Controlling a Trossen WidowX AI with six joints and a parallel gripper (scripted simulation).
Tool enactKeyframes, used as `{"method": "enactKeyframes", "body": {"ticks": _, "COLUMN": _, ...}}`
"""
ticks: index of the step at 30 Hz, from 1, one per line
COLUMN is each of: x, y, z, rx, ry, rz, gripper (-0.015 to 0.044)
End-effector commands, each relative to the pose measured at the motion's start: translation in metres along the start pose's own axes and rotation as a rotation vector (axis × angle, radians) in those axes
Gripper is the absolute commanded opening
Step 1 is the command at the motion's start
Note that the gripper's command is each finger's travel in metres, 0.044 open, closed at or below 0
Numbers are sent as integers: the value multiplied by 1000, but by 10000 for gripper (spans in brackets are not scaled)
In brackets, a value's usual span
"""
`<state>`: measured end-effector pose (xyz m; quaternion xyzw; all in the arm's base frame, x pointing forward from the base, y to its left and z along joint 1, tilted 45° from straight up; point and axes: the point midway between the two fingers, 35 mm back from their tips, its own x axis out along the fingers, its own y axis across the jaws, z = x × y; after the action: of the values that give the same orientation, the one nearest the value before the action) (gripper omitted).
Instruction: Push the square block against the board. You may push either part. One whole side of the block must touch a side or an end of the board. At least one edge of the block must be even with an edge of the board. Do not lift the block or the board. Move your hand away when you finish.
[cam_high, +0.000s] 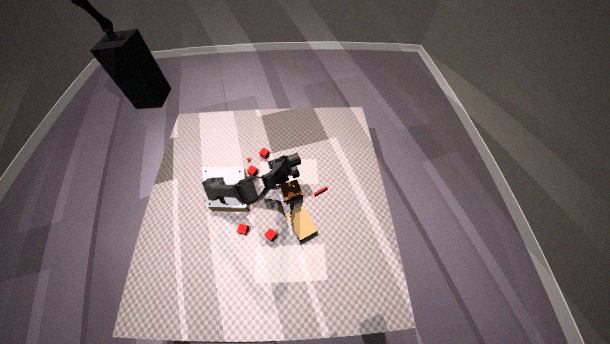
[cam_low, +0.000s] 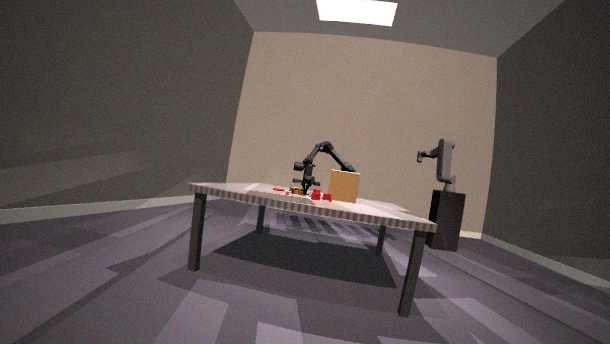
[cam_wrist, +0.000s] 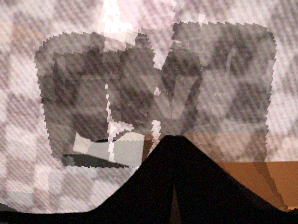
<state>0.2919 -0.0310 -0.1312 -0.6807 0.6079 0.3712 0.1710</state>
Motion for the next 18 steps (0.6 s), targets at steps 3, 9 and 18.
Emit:
{"method": "enactKeyframes", "body": {"ticks": 3, "x": 0, "y": 0, "z": -5, "rx": 0, "ry": 4, "rz": 0, "gripper": 0}}
{"method": "enactKeyframes", "body": {"ticks": 9, "x": 0, "y": -1, "z": -9, "rx": 0, "ry": 4, "rz": 0, "gripper": 0}}
{"method": "enactKeyframes", "body": {"ticks": 18, "x": 0, "y": -1, "z": -15, "rx": 0, "ry": 3, "rz": 0, "gripper": 0}}
